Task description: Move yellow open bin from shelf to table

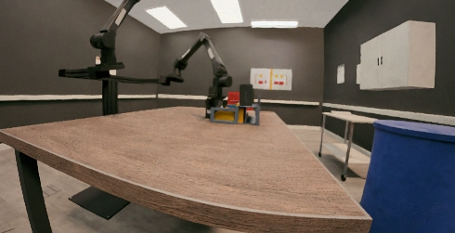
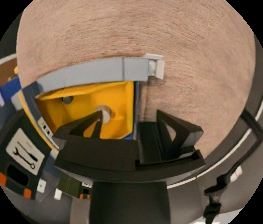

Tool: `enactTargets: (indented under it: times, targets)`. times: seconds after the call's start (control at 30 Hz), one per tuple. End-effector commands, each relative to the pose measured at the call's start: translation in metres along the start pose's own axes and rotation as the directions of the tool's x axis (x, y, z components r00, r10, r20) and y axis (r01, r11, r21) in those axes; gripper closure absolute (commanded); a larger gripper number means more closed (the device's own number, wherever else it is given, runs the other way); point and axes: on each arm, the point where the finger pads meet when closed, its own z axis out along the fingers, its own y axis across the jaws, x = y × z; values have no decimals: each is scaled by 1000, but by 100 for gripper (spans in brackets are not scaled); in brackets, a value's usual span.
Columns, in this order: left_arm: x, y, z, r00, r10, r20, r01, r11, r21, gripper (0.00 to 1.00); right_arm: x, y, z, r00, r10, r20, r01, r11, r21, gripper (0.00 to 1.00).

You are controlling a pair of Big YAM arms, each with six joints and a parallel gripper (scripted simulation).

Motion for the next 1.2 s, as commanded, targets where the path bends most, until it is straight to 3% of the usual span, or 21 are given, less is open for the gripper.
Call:
enactTargets:
  times: [0.0,1.17]
  targets:
    - [5,11,-5,1000,-11,9,11,1000,-16,10,-14,-3,-7,999,11,42,-11,1000,7,0]
    - [4,18,-18,1000,-16,20,17,999,-31,10,-14,-3,-7,999,11,42,-11,1000,7,0]
